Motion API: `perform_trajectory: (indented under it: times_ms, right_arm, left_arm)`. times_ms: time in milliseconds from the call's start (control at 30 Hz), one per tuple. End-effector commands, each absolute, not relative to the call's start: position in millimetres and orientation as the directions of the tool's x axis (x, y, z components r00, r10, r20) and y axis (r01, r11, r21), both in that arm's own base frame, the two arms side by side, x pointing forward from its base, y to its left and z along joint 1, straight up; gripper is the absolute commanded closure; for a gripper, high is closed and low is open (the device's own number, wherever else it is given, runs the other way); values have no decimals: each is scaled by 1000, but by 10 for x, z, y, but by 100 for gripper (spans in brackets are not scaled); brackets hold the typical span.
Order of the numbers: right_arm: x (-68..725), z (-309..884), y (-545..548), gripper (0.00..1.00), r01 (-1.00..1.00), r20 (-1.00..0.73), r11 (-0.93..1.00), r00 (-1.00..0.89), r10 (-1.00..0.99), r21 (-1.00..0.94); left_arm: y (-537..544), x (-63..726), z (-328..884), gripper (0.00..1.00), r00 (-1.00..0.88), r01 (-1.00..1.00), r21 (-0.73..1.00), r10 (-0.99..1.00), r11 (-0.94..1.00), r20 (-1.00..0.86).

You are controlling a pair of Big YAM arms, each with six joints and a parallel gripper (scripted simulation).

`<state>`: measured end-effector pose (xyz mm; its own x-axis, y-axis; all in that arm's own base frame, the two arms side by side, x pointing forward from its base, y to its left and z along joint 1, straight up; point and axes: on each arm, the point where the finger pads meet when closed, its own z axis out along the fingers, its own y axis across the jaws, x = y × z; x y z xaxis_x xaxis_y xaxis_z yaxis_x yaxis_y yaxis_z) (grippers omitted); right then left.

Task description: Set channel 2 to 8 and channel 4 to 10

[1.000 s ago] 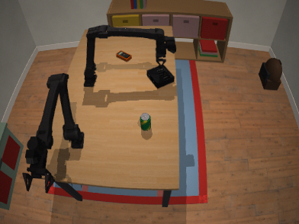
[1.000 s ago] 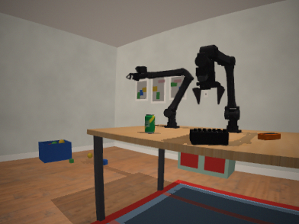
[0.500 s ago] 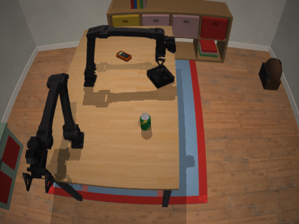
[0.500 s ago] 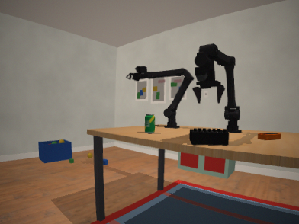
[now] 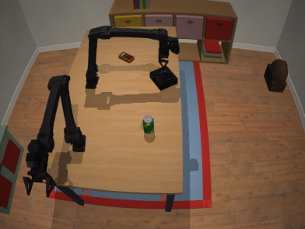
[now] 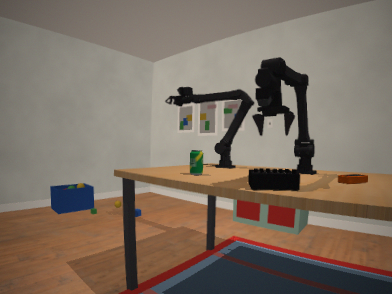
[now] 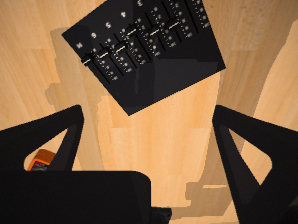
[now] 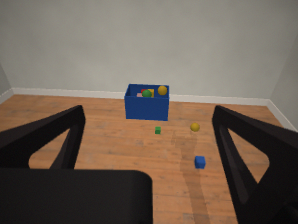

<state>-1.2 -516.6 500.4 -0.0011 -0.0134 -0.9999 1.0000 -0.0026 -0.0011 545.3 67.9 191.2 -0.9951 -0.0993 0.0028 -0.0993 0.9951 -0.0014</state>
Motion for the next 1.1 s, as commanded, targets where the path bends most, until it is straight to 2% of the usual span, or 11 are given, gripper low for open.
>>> perform_trajectory:
  times_ms: [0,700,833,933,967,1033,1067]
  right_arm:
    - [18,4914,-5235,0,1000,-1000,6,4,-5,4]
    - [18,4914,-5235,0,1000,-1000,6,4,-5,4]
    - [18,4914,-5235,0,1000,-1000,6,4,-5,4]
    - [18,4914,-5235,0,1000,-1000,6,4,-5,4]
    - [18,4914,-5235,0,1000,-1000,6,4,-5,4]
    - [18,4914,-5235,0,1000,-1000,6,4,-5,4]
    - [18,4914,-5235,0,1000,-1000,6,4,-5,4]
  left_arm:
    - [697,5609,2191,0,-995,-83,4,-82,997,-52]
    - [626,5585,2372,0,-995,-62,9,-61,998,-83]
    - [477,5493,2679,0,-979,132,62,140,989,-150]
    - [412,5473,2837,0,-979,133,56,140,990,-151]
    - [373,5431,2907,0,-957,216,93,230,972,-175]
    - [309,5397,3091,0,-957,217,88,230,972,-176]
    - [260,5341,3177,0,-924,307,131,329,943,-198]
